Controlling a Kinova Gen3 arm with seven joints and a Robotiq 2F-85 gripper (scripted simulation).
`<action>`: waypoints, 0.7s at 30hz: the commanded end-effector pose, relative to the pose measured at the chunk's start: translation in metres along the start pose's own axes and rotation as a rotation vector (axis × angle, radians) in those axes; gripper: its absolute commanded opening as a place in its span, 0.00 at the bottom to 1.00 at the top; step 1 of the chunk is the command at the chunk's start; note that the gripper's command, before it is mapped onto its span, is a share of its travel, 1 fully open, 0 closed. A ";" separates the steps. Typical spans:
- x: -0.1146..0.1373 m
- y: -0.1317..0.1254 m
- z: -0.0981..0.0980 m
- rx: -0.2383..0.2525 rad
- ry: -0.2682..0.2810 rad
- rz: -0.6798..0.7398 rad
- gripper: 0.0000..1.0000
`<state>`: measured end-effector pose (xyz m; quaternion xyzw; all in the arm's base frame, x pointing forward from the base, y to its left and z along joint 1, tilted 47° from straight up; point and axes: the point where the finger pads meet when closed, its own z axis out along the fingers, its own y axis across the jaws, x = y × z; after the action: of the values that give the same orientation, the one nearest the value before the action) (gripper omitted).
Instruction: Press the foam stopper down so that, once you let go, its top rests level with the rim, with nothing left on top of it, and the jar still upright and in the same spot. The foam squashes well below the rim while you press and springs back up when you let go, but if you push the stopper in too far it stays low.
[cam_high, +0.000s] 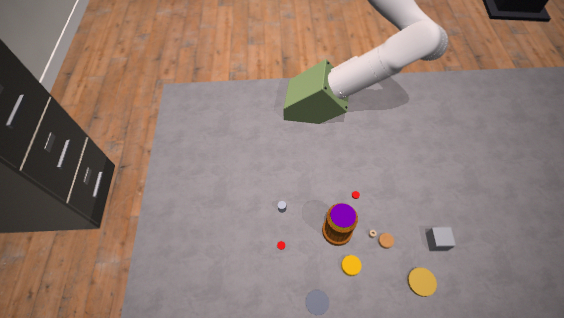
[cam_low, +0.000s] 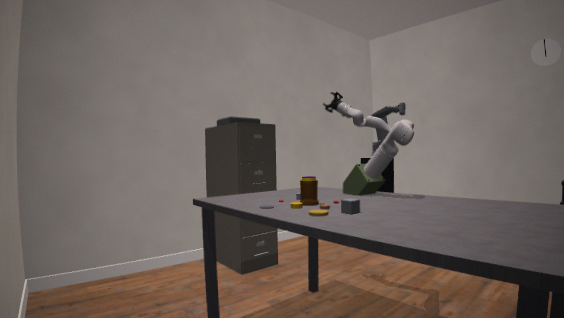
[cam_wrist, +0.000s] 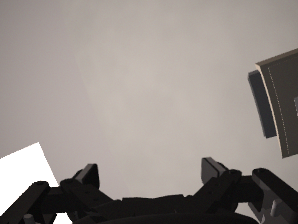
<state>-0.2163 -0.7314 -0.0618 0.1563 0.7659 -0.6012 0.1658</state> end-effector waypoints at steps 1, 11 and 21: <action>-0.001 -0.001 0.000 0.002 -0.001 -0.001 1.00; -0.001 -0.001 0.000 0.002 -0.001 -0.001 1.00; -0.006 0.001 0.002 -0.008 -0.009 0.000 0.00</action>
<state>-0.2161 -0.7315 -0.0618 0.1561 0.7660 -0.6011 0.1660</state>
